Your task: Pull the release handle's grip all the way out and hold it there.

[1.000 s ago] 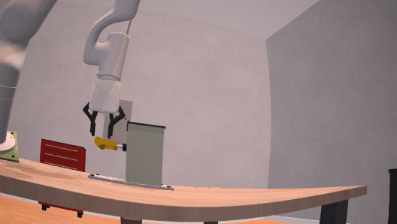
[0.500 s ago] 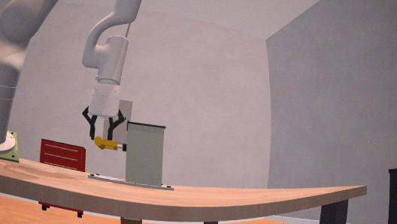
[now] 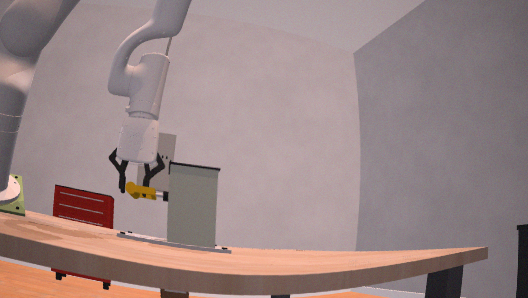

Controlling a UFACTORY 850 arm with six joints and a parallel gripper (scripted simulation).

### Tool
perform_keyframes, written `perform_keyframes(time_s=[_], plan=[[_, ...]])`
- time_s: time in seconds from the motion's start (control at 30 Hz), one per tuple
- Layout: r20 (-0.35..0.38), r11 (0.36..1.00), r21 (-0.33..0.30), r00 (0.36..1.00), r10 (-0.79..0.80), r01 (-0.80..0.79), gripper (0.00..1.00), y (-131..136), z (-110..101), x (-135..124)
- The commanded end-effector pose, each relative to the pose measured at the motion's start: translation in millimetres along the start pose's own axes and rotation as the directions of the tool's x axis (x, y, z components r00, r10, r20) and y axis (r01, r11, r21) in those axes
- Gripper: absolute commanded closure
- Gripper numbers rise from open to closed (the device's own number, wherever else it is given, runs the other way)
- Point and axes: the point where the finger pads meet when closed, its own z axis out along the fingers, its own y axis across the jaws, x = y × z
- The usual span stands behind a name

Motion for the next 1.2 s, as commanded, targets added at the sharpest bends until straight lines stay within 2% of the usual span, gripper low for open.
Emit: perform_keyframes(time_s=[0.0,1.03,1.07,1.17], plan=[[-0.001,1.0,-0.002,1.0,0.0,0.0,0.47,0.7,4.6,0.4],[-0.001,1.0,-0.002,1.0,0.0,0.0,0.47,0.7,10.9,0.4],[-0.001,1.0,-0.002,1.0,0.0,0.0,1.0,0.7,10.9,0.4],[-0.001,1.0,-0.002,1.0,0.0,0.0,1.0,0.7,10.9,0.4]])
